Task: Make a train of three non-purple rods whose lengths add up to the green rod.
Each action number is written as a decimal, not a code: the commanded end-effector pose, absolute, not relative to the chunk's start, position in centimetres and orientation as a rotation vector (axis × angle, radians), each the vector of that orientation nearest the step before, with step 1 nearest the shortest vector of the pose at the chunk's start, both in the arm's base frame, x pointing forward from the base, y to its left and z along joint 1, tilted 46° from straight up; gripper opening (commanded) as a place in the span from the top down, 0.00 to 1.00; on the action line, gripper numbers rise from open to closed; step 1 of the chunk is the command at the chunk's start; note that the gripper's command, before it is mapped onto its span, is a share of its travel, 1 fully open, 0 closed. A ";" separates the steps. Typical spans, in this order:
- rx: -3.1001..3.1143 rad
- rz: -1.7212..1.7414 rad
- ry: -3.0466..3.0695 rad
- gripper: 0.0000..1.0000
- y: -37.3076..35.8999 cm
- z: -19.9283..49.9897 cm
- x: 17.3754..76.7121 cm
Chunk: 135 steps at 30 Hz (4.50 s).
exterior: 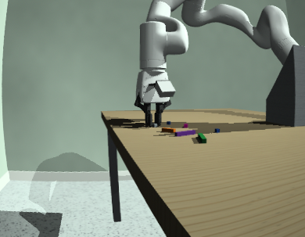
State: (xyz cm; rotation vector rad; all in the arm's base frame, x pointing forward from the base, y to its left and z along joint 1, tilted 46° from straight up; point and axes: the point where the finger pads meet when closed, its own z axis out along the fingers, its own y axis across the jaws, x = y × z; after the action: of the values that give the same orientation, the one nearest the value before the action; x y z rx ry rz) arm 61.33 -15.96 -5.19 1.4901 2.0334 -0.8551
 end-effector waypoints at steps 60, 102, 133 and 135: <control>1.489 -0.853 2.033 0.96 -16.0 -5.3 61.4; 1.489 -0.853 2.033 0.96 -8.8 1.7 61.3; 1.575 -0.812 1.944 0.96 0.9 -8.6 48.2; 1.581 -0.811 1.936 0.96 1.4 -9.2 47.1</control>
State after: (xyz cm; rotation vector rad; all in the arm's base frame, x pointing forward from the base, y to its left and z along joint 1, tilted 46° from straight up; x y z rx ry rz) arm 49.77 -0.11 -7.62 1.5691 1.9589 -0.8245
